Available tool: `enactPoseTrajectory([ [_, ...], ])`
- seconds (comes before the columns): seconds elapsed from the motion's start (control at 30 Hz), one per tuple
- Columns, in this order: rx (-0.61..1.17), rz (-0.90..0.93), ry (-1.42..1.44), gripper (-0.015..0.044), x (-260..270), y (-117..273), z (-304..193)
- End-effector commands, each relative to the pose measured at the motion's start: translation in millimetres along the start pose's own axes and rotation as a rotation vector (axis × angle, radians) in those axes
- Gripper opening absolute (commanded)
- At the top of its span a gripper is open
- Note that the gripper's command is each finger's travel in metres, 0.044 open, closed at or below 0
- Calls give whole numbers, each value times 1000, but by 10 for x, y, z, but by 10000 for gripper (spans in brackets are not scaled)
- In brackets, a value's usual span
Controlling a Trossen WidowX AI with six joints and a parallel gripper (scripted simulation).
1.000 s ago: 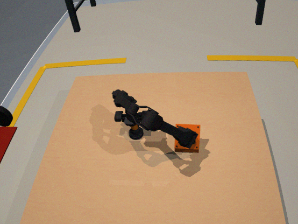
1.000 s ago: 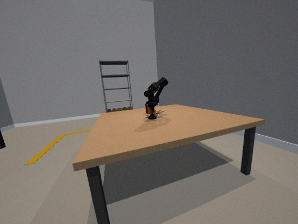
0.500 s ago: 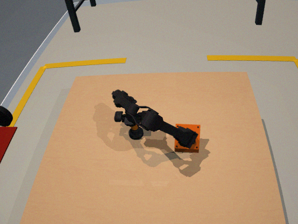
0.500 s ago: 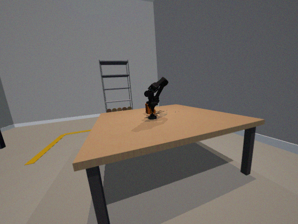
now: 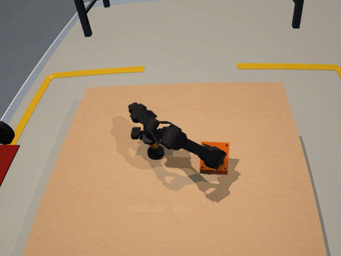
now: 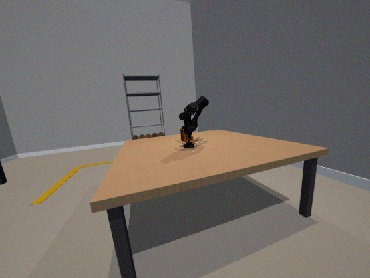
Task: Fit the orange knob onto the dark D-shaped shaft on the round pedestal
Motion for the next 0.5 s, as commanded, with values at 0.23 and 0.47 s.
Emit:
enactPoseTrajectory([
  [0.23, -2, -1, 30, 0, 3, 51, -2],
  [0.47, -2, -2, 213, 0, -16, 22, -13],
])
Point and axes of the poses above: the point midway between the two fingers, 35 mm back from their tips, its own y axis back along the fingers, its own x axis across the jaws, z = x × y, the point moved 10 cm from there along y, back along the fingers, and after that the axes turned 1 degree about y, right-handed, at the moved point
